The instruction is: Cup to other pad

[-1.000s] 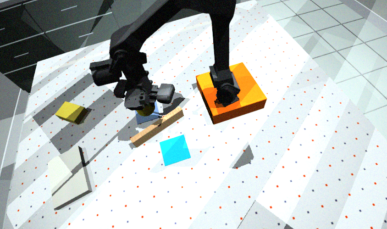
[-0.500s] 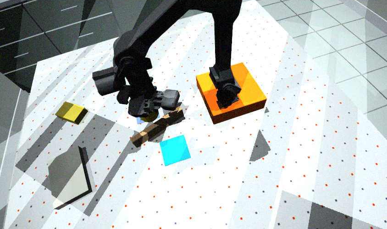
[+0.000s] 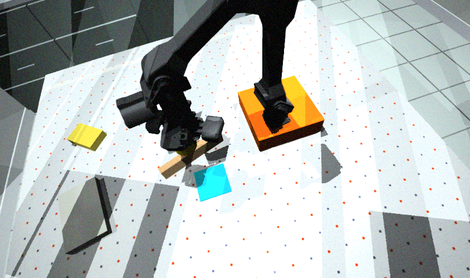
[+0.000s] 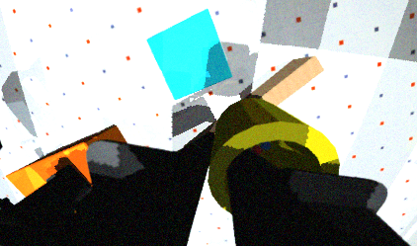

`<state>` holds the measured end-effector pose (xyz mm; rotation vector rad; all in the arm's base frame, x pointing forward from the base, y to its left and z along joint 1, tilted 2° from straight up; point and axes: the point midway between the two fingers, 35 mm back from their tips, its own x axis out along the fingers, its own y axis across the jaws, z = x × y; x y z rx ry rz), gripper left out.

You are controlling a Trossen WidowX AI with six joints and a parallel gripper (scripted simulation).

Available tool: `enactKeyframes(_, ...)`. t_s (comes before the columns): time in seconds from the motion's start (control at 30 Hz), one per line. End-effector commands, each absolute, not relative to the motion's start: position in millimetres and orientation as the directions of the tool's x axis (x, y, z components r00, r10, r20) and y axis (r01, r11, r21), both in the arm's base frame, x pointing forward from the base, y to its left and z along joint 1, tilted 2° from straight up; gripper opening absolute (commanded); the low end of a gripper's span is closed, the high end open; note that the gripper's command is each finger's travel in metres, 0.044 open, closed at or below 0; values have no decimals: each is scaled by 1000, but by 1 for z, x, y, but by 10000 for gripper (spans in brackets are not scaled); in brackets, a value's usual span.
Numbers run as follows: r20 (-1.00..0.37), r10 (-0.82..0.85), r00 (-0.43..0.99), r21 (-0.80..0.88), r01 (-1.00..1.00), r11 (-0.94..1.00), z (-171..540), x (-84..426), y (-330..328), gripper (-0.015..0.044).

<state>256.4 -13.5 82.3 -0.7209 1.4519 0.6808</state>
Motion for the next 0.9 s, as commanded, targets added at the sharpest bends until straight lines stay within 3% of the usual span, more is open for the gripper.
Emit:
enactKeyframes(0.0,-1000,-23,11,-23,-780,625,82,254,-7,0)
enactKeyframes(0.87,-1000,-19,10,-20,-780,625,82,245,41,0)
